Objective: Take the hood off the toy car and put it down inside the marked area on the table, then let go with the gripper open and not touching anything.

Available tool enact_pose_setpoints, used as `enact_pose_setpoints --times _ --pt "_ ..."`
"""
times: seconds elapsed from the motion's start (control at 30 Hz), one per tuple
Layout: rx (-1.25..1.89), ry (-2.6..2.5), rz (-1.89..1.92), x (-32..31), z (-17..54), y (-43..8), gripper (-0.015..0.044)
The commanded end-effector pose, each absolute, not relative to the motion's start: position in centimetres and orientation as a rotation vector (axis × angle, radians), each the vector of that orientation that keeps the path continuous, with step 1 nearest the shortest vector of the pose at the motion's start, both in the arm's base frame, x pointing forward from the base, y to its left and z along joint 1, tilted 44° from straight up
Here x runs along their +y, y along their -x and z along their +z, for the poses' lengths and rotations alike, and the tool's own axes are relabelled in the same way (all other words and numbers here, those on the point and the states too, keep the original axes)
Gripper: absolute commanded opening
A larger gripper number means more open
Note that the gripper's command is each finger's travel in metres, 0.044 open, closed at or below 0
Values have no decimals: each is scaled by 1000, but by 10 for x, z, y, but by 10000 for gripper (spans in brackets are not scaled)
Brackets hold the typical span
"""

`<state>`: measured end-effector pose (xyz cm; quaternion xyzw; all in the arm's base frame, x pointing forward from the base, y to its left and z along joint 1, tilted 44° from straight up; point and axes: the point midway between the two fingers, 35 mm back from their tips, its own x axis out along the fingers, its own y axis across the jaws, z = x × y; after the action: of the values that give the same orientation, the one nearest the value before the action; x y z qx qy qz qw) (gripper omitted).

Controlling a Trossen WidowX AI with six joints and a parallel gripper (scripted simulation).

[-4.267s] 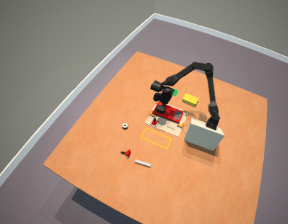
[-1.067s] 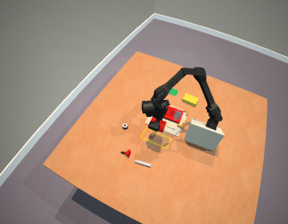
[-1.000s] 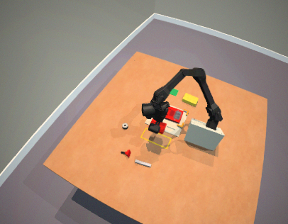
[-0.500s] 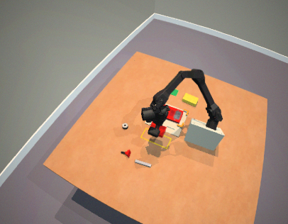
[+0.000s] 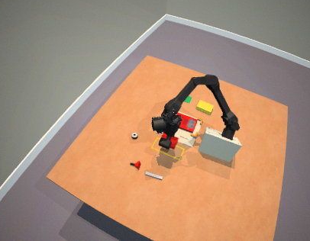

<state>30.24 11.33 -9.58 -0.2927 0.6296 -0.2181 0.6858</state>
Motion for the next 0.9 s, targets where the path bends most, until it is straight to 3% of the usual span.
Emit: enact_pose_setpoints --times 0.0,0.87 --pt "1414 667 -489 109 -100 -302 0" --pt "1413 667 -490 93 -117 -304 0"
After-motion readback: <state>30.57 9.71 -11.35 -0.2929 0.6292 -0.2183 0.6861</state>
